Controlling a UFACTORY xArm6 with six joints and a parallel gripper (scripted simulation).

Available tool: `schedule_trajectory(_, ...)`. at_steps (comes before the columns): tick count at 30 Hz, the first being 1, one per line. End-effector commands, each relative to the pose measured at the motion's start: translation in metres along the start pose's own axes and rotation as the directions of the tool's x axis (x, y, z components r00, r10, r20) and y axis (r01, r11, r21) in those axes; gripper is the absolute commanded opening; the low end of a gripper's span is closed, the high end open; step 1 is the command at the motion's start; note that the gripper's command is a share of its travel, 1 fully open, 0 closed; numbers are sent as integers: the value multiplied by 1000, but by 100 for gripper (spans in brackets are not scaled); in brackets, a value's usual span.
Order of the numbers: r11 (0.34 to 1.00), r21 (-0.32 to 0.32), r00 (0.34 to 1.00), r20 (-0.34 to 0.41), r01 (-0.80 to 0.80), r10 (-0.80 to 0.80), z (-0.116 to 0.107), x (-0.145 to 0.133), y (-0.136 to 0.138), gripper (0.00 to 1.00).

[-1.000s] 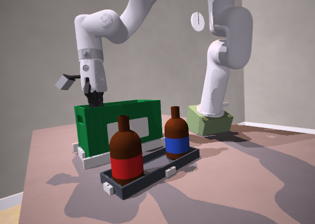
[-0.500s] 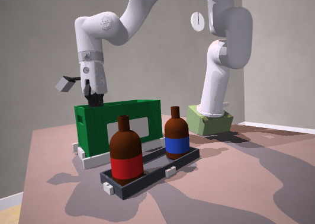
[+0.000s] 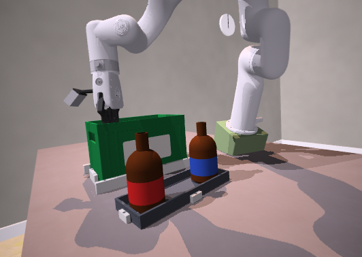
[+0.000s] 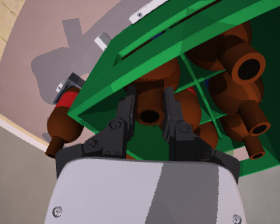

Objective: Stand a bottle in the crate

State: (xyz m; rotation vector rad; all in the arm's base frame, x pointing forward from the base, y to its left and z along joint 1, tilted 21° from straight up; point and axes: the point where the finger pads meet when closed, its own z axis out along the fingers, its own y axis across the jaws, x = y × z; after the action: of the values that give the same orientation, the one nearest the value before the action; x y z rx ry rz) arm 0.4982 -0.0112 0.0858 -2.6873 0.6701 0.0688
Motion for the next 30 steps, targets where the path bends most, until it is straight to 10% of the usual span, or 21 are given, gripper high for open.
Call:
schedule_trajectory(1, 1000, 1, 1000, -5, 1, -1, -2, 1, -1, 0)
schedule_trajectory(17, 1000, 1, 1000, -5, 1, -1, -2, 1, -1, 0)
schedule_trajectory(18, 1000, 1, 1000, -5, 1, -1, -2, 1, -1, 65)
schedule_trajectory(30, 1000, 1, 1000, -5, 1, -1, -2, 1, -1, 65)
